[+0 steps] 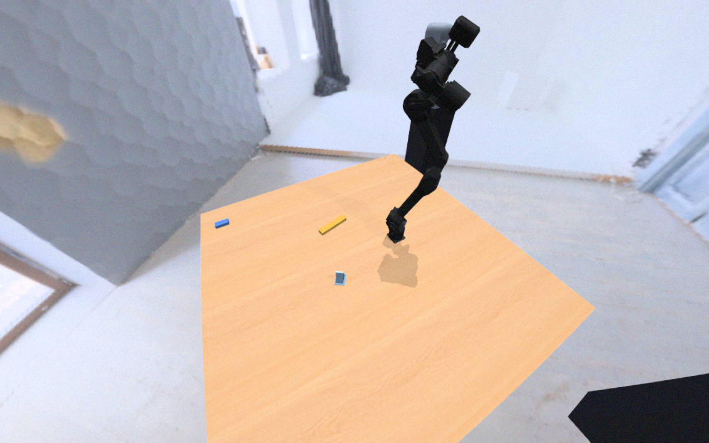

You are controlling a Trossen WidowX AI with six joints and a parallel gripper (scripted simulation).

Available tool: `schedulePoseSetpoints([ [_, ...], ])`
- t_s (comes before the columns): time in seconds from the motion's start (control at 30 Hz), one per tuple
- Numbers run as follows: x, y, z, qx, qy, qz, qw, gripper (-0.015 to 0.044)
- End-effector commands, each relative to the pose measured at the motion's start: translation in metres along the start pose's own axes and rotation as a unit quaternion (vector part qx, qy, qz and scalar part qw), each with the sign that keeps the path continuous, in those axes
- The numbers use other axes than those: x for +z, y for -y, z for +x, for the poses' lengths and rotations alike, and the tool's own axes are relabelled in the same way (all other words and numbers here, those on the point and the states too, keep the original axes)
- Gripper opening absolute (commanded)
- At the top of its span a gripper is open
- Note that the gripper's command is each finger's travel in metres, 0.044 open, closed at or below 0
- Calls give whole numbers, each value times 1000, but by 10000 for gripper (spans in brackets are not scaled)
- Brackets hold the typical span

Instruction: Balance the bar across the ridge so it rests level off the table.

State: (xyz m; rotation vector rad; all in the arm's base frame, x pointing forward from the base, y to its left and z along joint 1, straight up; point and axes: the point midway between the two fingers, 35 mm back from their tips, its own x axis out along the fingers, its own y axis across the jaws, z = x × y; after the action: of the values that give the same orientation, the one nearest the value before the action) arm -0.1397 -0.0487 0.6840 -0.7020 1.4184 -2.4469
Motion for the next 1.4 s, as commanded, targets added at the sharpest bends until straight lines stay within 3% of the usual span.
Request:
schedulePoseSetpoints([
  [0.0,1,0,0,-1,1,-4,1000,374],
  [0.1,14,0,-2,-13,10,-67,998,315],
  [0.4,65,-6,-11,-68,44,-299,951,315],
  [0.73,129,-23,-30,-148,87,-522,836,315],
  [0.9,149,-31,-39,-177,103,-574,793,315],
  [1.37,224,-79,-77,-289,121,-787,531,315],
])
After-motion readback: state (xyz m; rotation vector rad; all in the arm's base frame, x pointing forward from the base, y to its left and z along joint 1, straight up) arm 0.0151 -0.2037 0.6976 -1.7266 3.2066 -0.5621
